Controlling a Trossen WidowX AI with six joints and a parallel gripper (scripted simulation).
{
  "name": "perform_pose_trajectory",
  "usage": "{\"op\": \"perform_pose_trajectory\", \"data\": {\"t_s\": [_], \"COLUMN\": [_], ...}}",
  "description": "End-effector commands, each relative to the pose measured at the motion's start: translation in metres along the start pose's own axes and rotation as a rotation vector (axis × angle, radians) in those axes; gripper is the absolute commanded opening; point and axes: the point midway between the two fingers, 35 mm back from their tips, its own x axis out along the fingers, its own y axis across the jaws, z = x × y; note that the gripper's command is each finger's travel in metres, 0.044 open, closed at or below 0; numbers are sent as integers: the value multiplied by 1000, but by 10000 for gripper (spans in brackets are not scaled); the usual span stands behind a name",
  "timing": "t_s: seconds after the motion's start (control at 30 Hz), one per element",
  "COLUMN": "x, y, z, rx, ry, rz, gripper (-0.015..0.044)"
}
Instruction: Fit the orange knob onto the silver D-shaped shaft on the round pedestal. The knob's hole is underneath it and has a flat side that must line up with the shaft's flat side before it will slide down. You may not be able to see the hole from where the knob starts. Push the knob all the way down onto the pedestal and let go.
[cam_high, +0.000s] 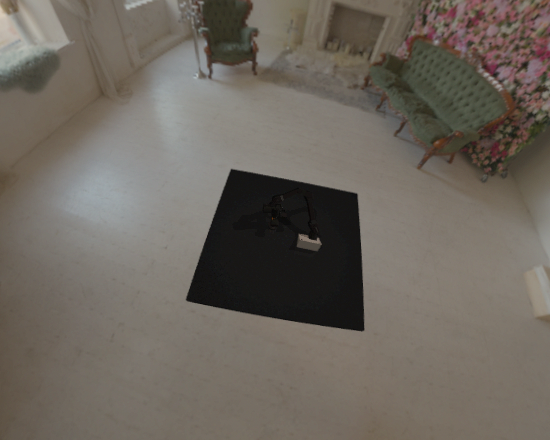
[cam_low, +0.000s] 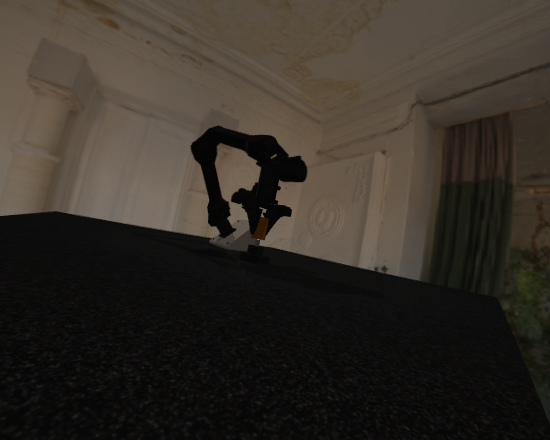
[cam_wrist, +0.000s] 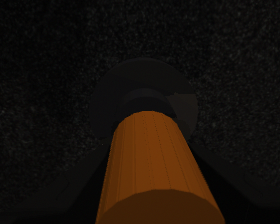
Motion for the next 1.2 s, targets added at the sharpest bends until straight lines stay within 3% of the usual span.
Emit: {"op": "perform_pose_trajectory", "data": {"t_s": [0.0, 1.17], "x": [1, 5], "y": [0, 1], "z": [-2, 2], "rx": [2, -17], "ry": [7, 7], "rz": [6, 6], "gripper": [0, 0]}}
